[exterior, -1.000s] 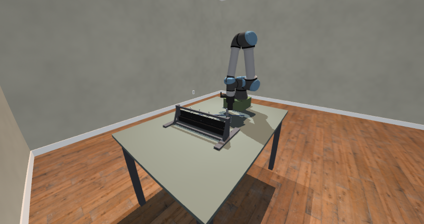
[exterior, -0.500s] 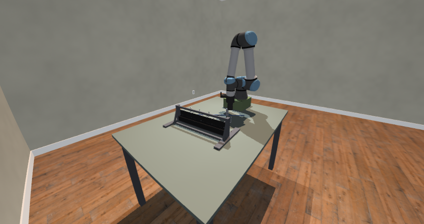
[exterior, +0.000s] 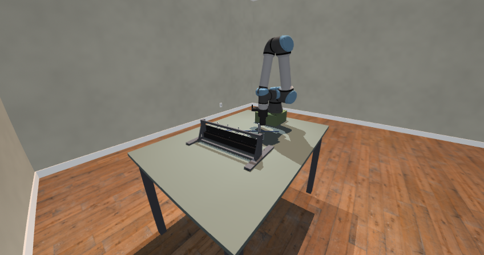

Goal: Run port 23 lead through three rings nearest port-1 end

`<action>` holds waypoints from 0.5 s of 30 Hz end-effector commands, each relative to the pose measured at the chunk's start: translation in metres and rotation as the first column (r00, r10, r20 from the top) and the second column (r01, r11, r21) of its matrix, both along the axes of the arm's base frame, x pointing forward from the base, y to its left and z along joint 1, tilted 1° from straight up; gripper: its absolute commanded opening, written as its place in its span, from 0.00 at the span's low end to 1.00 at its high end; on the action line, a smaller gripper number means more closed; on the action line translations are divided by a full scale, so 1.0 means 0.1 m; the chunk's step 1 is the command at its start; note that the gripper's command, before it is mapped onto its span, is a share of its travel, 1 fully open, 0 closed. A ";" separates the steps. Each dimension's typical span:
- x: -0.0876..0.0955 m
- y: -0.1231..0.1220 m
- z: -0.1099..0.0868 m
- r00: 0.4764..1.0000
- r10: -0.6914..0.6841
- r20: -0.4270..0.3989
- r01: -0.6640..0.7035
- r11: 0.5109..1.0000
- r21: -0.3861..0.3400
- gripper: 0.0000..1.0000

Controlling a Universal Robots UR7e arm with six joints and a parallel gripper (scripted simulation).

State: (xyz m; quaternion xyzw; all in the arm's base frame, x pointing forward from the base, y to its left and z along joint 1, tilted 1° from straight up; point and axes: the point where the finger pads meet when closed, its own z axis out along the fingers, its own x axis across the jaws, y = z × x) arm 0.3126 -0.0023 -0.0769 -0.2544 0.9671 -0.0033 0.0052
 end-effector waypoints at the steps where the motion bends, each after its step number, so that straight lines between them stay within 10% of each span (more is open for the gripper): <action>1: 0.00 0.00 0.00 1.000 0.000 0.001 0.000 1.000 0.000 0.00; 15: 0.00 0.00 0.06 1.000 0.000 0.001 0.000 1.000 0.000 0.00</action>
